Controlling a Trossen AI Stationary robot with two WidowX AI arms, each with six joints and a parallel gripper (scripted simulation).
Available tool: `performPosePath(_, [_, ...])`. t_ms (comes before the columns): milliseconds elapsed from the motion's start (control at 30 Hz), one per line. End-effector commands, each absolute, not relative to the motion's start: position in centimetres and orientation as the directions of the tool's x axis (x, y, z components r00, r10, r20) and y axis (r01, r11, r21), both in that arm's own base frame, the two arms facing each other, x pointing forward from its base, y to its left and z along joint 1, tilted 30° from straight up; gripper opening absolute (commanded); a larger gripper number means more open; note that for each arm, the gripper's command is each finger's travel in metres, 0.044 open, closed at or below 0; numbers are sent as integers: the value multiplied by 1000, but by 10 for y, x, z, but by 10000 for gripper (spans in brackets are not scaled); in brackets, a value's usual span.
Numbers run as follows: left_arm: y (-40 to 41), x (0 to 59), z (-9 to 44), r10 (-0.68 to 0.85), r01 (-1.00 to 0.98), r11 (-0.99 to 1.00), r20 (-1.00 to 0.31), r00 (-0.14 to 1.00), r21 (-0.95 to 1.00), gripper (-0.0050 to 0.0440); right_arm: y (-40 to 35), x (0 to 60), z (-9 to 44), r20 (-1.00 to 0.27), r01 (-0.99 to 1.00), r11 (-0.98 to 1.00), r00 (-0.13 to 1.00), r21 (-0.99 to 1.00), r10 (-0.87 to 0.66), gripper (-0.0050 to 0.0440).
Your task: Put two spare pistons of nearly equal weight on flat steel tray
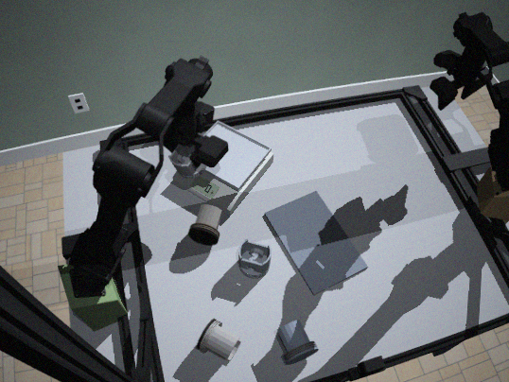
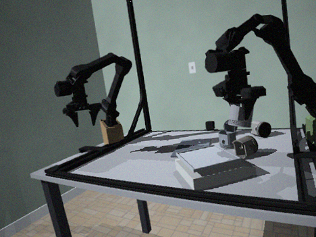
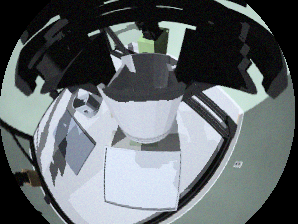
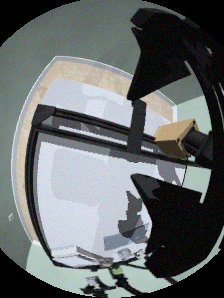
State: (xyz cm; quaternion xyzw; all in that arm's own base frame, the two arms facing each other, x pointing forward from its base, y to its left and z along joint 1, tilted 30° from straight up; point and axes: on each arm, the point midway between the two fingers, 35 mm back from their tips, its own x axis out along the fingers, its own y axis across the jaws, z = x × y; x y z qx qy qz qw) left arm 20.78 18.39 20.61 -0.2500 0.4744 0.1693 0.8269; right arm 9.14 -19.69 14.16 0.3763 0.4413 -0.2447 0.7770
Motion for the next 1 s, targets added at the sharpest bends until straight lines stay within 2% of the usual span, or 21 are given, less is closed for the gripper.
performPosePath(0, [197, 221, 218, 53, -519, 818, -867, 496, -248, 158, -197, 92, 142, -868, 709, 599, 494, 371, -47, 440])
performPosePath(967, [269, 295, 263, 47, -535, 803, -868, 495, -263, 158, -197, 92, 142, -868, 709, 599, 494, 371, -47, 440])
